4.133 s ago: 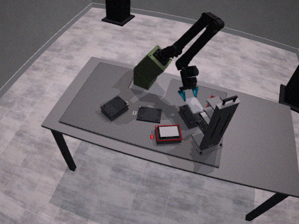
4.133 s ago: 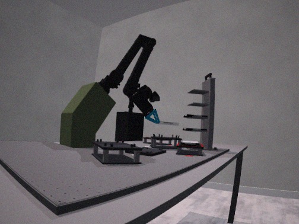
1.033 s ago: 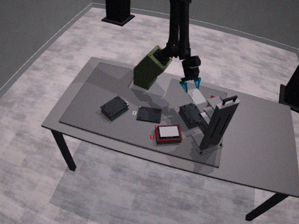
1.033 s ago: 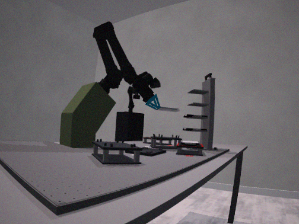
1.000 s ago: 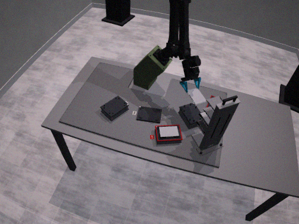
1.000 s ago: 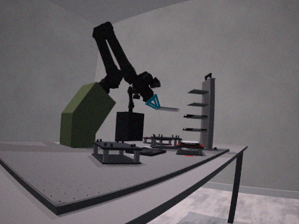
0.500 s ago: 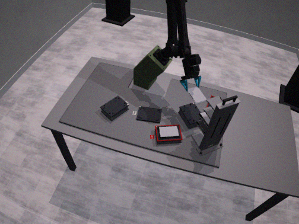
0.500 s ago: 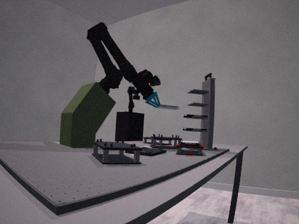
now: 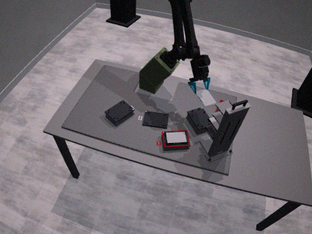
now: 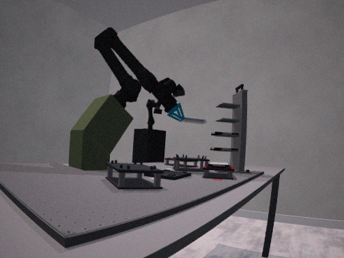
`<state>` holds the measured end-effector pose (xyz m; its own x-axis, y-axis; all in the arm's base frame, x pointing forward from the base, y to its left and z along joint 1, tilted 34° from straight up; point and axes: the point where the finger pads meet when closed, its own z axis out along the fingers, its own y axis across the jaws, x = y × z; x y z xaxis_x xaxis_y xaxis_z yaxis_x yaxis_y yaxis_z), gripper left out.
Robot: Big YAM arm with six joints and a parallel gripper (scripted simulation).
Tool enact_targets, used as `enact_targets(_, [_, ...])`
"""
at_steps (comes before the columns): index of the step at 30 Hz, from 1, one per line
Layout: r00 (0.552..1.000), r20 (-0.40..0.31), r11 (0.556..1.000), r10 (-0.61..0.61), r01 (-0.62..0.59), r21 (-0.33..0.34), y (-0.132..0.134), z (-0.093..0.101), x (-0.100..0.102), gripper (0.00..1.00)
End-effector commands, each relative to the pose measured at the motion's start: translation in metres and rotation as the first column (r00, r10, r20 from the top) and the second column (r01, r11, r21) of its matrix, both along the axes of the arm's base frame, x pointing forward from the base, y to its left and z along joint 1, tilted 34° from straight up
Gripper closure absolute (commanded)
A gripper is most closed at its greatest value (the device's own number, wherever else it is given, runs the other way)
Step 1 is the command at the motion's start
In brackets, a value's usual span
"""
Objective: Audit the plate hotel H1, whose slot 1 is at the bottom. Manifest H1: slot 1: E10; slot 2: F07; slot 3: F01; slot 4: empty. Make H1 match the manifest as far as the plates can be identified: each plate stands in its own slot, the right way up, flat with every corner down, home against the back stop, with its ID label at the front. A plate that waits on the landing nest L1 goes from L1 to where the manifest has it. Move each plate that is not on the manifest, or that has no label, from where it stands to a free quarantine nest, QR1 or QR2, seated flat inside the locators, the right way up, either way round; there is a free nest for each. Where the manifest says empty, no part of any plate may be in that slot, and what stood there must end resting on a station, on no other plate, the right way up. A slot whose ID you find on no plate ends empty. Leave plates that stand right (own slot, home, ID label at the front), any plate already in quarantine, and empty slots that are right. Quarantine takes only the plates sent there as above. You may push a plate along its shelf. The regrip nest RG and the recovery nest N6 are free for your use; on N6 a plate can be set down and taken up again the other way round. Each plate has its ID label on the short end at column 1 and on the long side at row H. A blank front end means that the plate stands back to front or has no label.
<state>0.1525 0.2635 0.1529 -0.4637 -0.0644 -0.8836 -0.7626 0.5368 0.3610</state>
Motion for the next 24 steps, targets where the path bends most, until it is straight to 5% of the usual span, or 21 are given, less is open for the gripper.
enact_targets(1, [0.999,0.052,0.999,-0.007,0.004,0.054,0.005,0.043,0.008,0.14])
enact_targets(24, [0.998,0.058,0.998,-0.007,0.004,0.057,-0.010,0.066,0.007,0.14])
